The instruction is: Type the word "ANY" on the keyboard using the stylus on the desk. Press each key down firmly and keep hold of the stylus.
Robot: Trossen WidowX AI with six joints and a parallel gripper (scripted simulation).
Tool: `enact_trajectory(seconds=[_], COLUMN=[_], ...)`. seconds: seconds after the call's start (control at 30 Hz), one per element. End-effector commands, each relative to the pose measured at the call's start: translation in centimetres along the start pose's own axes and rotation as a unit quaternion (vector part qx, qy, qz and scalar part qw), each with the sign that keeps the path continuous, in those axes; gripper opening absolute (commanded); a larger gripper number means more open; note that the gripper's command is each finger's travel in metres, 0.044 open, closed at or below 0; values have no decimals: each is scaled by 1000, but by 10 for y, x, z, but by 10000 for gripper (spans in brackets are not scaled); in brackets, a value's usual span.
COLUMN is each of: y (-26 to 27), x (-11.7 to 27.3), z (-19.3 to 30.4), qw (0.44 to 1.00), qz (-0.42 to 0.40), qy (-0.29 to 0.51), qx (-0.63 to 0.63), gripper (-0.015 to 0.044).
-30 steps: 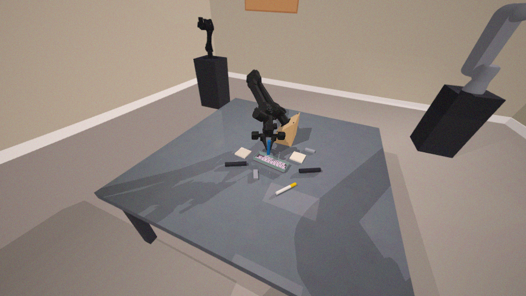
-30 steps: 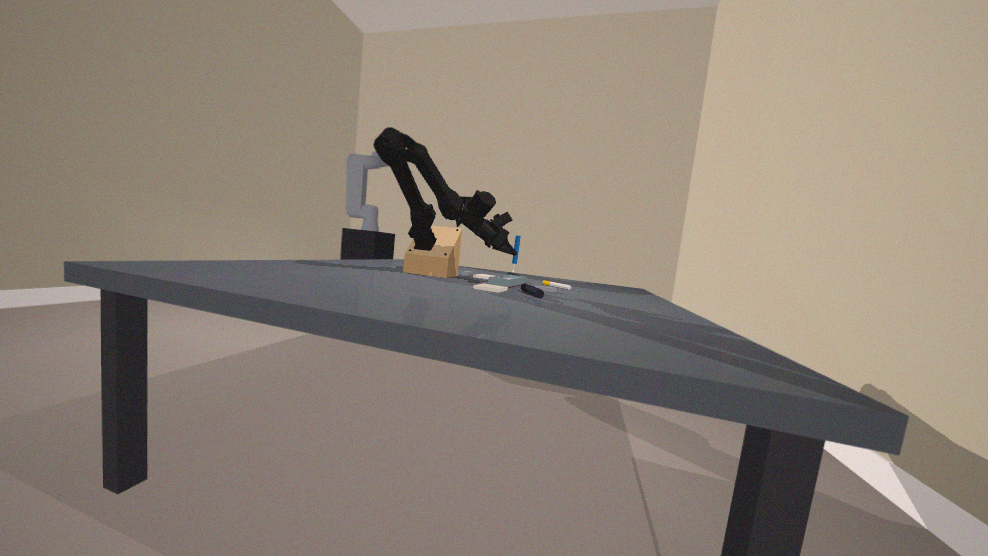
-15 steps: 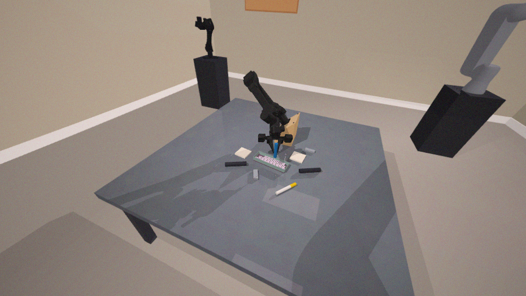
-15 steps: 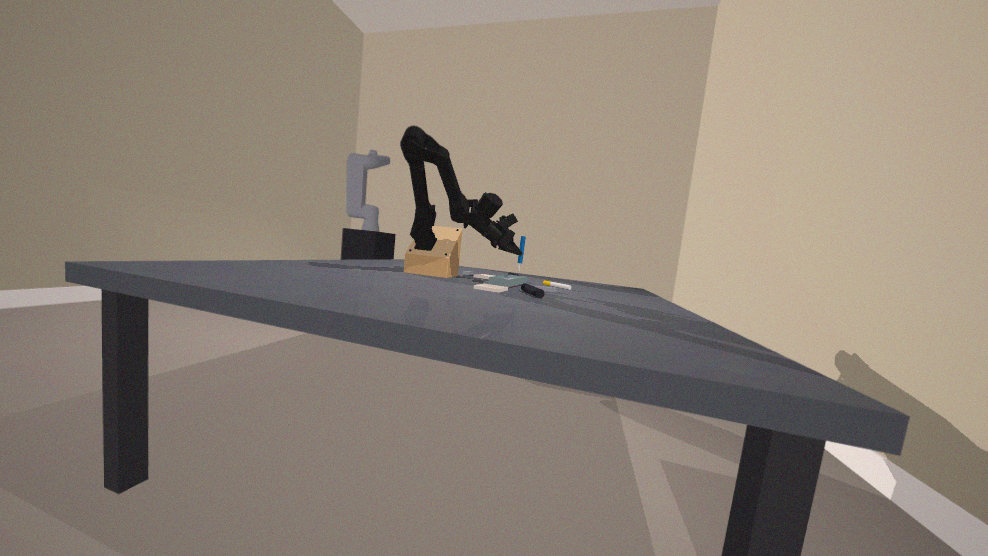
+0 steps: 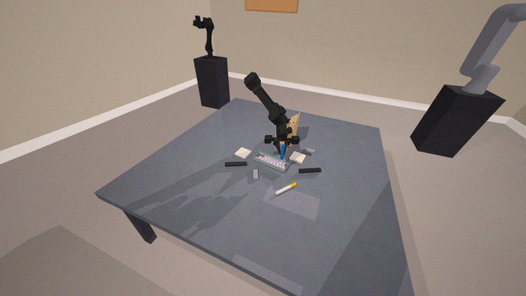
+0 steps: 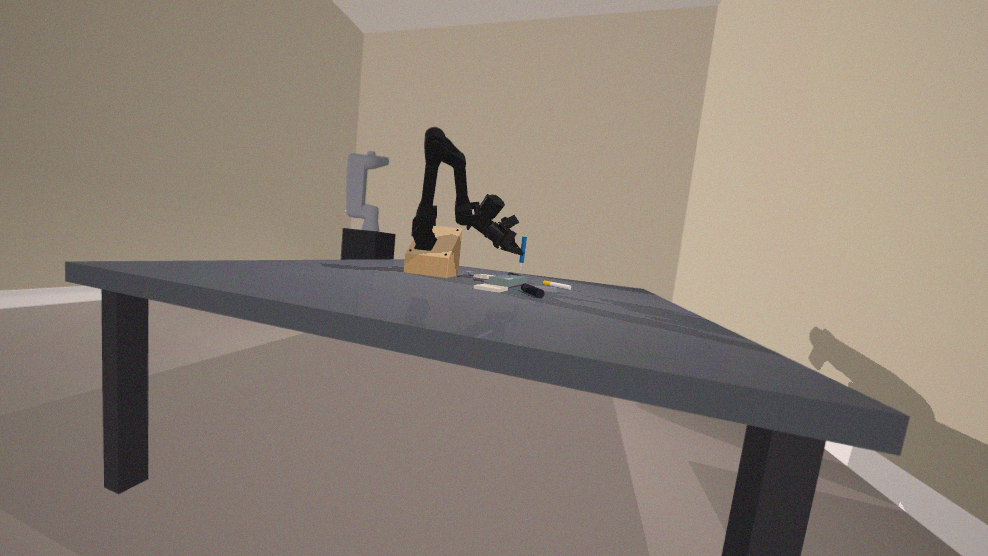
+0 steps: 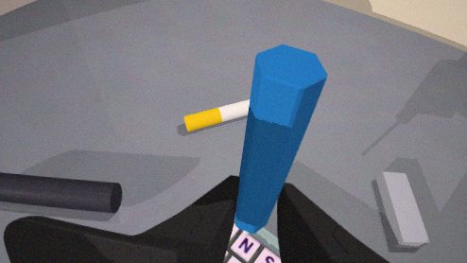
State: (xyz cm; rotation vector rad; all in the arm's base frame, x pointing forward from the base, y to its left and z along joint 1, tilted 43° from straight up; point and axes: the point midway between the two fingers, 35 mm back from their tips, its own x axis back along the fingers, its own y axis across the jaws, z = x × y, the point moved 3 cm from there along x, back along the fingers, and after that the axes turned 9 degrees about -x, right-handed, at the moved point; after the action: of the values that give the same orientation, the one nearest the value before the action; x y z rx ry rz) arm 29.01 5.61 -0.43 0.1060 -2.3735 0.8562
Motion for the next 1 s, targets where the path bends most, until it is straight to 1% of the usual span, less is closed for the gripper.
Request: enact_trajectory(seconds=[0.0, 0.37, 0.47, 0.97], y=[0, -4, -4, -5], x=[-1, -10, -11, -16], z=[-3, 13, 14, 22], qw=[1000, 1000, 1000, 1000], qz=[3, 4, 4, 3], qy=[-5, -5, -5, -4], qx=[-4, -4, -4, -4], gripper=[0, 0, 79, 81])
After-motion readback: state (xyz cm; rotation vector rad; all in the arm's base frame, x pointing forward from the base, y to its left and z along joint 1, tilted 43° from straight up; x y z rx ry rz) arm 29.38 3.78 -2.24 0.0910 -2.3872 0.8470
